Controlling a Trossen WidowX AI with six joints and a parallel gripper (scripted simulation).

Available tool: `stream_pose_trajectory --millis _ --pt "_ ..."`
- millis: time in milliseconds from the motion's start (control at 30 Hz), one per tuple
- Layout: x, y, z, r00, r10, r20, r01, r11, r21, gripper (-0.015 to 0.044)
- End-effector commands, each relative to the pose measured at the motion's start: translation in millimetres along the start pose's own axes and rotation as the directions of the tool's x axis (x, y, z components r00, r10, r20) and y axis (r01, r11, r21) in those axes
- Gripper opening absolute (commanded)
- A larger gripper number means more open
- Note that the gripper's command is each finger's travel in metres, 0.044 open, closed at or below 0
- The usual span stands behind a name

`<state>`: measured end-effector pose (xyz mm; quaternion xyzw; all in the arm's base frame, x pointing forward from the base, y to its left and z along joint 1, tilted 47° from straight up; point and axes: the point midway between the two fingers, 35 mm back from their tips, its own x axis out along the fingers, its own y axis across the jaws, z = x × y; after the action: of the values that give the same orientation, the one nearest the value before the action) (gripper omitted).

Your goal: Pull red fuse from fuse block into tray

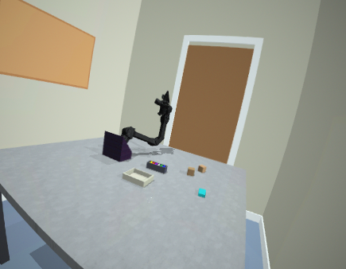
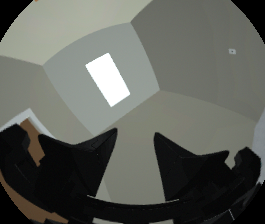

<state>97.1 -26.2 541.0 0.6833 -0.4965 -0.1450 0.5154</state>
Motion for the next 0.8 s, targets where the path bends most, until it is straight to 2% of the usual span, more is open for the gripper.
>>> stream_pose_trajectory --millis 0,67,167,333,433,633,767 --pt "1.5 -0.4 2.8 1.000 -0.006 0.002 0.006 1.000 0.001 0.0199" --pt "12.7 -4.7 22.0 0.998 -0.057 0.015 0.057 0.998 -0.001 0.0146" --pt "31.8 -13.1 43.8 0.989 -0.149 0.002 0.148 0.983 -0.105 0.0067" --pt "64.4 -37.3 72.7 0.951 -0.307 -0.040 0.281 0.909 -0.308 0.0066" --pt "91.8 -70.2 91.4 0.889 -0.449 -0.090 0.355 0.799 -0.486 0.0066" --pt "114.3 -110.7 102.0 0.801 -0.581 -0.145 0.361 0.661 -0.658 0.0066" --pt "125.2 -139.7 105.1 0.730 -0.659 -0.182 0.314 0.560 -0.767 0.0066"
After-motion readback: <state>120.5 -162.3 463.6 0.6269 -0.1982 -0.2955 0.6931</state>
